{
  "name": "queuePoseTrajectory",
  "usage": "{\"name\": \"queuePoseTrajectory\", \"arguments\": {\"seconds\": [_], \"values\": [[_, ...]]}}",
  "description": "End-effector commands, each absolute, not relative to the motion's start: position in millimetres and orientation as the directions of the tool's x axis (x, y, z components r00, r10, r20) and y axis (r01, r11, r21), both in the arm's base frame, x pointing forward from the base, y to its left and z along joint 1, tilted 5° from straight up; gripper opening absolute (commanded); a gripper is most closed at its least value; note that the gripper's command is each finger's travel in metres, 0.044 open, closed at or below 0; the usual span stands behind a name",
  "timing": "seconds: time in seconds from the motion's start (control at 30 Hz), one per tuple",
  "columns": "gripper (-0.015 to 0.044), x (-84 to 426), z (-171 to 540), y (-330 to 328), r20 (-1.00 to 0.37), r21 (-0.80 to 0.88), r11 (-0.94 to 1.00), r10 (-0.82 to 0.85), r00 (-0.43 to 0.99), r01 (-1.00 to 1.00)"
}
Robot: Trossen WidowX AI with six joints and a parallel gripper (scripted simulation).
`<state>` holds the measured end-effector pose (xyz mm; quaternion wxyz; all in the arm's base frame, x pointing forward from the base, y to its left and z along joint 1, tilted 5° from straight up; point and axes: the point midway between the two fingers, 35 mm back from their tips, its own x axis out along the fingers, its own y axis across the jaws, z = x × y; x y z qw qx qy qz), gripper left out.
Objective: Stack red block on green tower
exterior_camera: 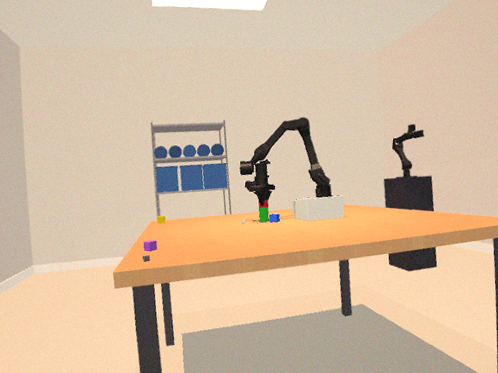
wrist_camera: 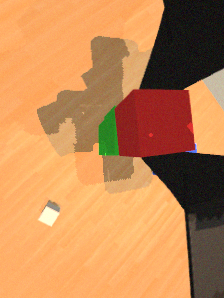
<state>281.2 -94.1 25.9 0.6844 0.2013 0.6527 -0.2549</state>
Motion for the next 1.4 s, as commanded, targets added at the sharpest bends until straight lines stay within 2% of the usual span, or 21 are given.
{"name": "queuePoseTrajectory", "arguments": {"seconds": [0.0,0.07,0.63,1.37], "values": [[0.0000,281.4,27.8,-94.4,-0.996,-0.059,0.791,-0.089,0.018,0.609],[0.0000,281.8,33.5,-94.1,-0.996,-0.059,0.791,-0.089,0.018,0.609],[0.0440,280.6,26.6,-93.9,-0.996,-0.058,0.789,-0.085,0.015,0.611],[0.0440,280.6,26.6,-93.9,-0.996,-0.058,0.789,-0.085,0.015,0.611]]}}
